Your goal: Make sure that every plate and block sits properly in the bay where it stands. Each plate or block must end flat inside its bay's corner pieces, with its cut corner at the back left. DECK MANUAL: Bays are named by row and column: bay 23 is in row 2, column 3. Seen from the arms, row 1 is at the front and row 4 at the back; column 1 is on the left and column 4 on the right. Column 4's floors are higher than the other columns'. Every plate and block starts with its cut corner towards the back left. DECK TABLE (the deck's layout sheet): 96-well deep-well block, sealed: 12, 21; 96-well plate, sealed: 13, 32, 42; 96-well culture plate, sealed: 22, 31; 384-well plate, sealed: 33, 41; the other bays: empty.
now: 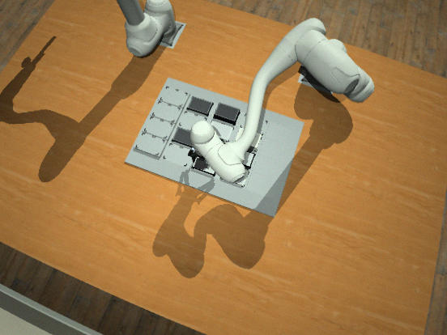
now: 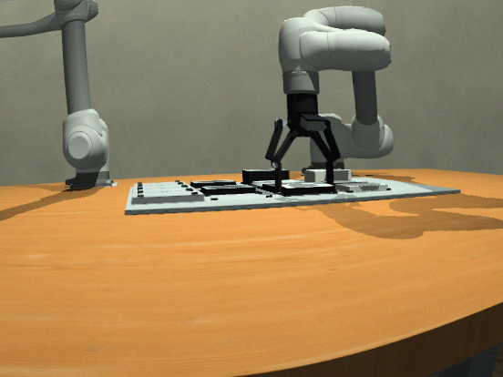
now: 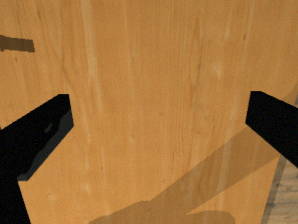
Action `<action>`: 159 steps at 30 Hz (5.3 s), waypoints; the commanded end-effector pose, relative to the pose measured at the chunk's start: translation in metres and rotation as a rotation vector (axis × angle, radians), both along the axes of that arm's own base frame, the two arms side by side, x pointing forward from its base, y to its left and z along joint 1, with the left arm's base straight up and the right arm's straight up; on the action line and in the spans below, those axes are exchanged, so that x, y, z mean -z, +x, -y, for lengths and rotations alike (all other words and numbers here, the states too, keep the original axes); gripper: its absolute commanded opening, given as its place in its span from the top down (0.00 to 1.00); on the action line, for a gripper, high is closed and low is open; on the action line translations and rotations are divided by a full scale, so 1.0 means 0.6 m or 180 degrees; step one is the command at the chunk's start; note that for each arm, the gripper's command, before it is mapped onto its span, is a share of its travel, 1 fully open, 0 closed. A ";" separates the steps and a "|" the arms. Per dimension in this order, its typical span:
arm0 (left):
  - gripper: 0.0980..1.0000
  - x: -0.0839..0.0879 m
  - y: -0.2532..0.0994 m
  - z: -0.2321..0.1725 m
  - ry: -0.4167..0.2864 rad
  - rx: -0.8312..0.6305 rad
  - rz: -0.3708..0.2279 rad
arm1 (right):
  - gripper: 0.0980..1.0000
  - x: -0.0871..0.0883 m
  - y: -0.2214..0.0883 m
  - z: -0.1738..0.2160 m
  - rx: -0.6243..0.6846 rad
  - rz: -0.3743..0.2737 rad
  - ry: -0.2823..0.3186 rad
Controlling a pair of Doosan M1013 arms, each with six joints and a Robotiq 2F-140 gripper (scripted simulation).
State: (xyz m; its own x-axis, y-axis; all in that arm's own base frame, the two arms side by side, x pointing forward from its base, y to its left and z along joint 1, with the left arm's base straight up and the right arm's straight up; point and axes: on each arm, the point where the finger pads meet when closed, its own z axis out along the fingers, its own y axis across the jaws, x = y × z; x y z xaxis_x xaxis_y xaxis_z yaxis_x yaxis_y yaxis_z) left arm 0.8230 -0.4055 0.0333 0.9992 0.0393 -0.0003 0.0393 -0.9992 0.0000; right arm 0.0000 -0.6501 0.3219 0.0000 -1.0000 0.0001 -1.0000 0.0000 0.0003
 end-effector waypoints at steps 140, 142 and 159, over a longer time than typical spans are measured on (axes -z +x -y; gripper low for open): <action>0.00 0.007 0.001 0.000 -0.0002 0.0001 0.0007 | 0.00 -0.002 0.000 0.000 0.0000 0.0001 -0.0005; 0.00 0.005 0.001 0.000 -0.0002 0.0001 0.0007 | 0.00 -0.002 0.000 0.000 0.0000 0.0001 -0.0005; 0.00 -0.028 0.001 0.000 -0.0002 0.0001 0.0007 | 0.00 -0.002 0.000 0.000 0.0000 0.0001 -0.0005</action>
State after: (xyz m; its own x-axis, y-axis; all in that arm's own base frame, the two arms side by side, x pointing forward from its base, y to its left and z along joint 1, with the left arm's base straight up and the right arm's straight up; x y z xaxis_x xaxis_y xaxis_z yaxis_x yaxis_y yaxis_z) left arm 0.8231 -0.4054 0.0453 0.9992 0.0393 -0.0002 0.0393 -0.9992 0.0001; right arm 0.0000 -0.6501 0.3219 0.0000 -1.0000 0.0001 -1.0000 0.0000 0.0003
